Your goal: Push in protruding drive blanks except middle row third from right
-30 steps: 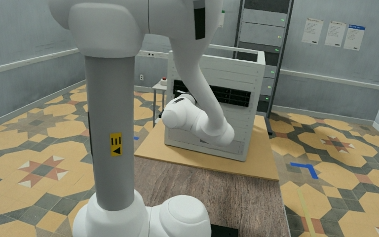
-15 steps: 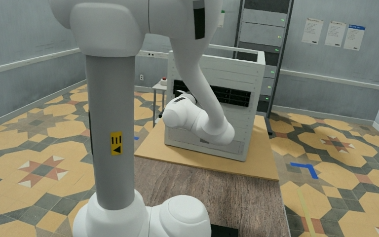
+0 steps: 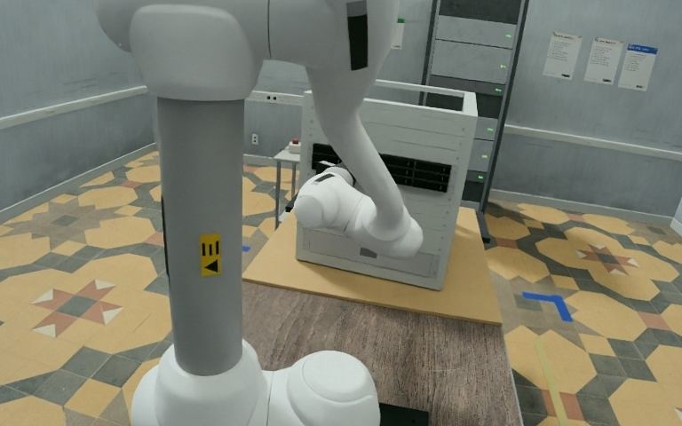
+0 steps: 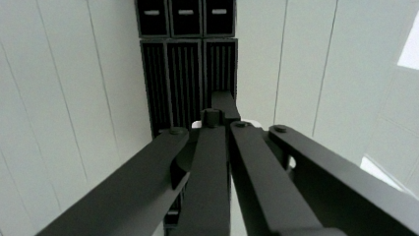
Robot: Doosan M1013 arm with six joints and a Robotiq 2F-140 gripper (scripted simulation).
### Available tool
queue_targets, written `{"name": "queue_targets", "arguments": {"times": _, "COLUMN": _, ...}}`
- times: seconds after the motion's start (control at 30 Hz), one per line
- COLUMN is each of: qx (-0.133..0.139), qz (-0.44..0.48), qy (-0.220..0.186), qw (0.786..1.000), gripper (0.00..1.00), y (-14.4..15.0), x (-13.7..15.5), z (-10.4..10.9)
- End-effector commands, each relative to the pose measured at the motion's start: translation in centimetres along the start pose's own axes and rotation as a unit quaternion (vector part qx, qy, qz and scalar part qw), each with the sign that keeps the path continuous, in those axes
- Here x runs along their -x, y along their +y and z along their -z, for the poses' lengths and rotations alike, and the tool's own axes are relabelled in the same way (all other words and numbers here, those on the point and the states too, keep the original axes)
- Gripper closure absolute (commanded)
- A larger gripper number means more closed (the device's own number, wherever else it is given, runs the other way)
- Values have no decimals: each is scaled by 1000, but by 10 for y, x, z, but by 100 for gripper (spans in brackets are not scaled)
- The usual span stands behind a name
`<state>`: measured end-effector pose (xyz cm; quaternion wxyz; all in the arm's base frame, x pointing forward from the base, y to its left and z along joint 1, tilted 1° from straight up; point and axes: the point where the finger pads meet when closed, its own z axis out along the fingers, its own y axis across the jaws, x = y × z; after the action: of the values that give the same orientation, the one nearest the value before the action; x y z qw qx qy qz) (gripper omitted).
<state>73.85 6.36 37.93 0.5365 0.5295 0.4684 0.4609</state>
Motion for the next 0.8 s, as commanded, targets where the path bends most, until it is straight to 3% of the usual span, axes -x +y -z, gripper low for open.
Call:
{"name": "queue_targets", "arguments": {"times": 0.0, "qx": 1, "qz": 0, "qy": 0, "qw": 1000, "gripper": 90, "y": 1, "x": 0, "z": 0}}
{"name": "queue_targets", "arguments": {"times": 0.77, "qx": 1, "qz": 0, "qy": 0, "qw": 1000, "gripper": 90, "y": 1, "x": 0, "z": -11}}
